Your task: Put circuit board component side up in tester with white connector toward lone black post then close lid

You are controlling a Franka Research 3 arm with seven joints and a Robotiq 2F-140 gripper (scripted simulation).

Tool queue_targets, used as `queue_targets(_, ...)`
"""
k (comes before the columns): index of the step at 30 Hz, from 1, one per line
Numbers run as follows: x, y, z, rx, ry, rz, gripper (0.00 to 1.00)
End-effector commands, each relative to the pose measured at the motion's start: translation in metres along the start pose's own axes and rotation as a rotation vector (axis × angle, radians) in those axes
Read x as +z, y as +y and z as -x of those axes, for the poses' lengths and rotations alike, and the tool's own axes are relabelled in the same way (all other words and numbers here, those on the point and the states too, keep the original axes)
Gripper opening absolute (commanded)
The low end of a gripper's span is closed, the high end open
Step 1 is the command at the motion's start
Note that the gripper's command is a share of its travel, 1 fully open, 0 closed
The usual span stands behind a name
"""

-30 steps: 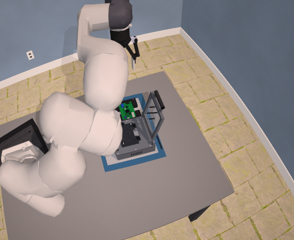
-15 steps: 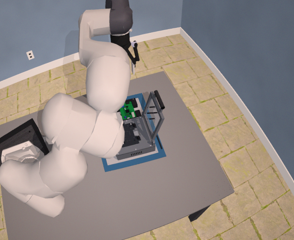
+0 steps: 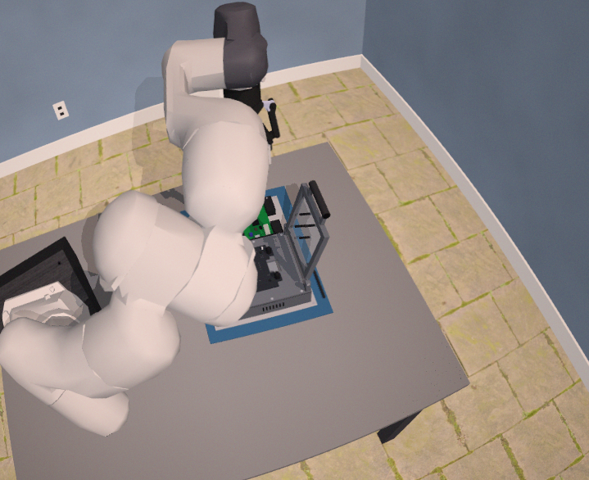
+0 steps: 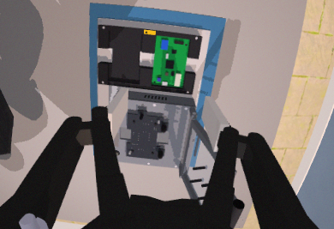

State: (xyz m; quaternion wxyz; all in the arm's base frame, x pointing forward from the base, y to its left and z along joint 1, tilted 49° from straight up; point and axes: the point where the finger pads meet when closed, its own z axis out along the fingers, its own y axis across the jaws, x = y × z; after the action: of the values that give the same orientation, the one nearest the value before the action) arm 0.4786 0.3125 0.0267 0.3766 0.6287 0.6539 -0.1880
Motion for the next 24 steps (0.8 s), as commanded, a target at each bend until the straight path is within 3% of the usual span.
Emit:
queue_targets(1,0.005,0.004,-0.005,0.014,0.017,0.01,0.58)
queue_targets(16,0.083,0.004,-0.006,0.014,0.017,0.01,0.58)
queue_targets(18,0.083,0.004,-0.006,0.014,0.017,0.01,0.58)
queue_targets(24,0.115,0.005,-0.007,0.014,0.017,0.01,0.58)
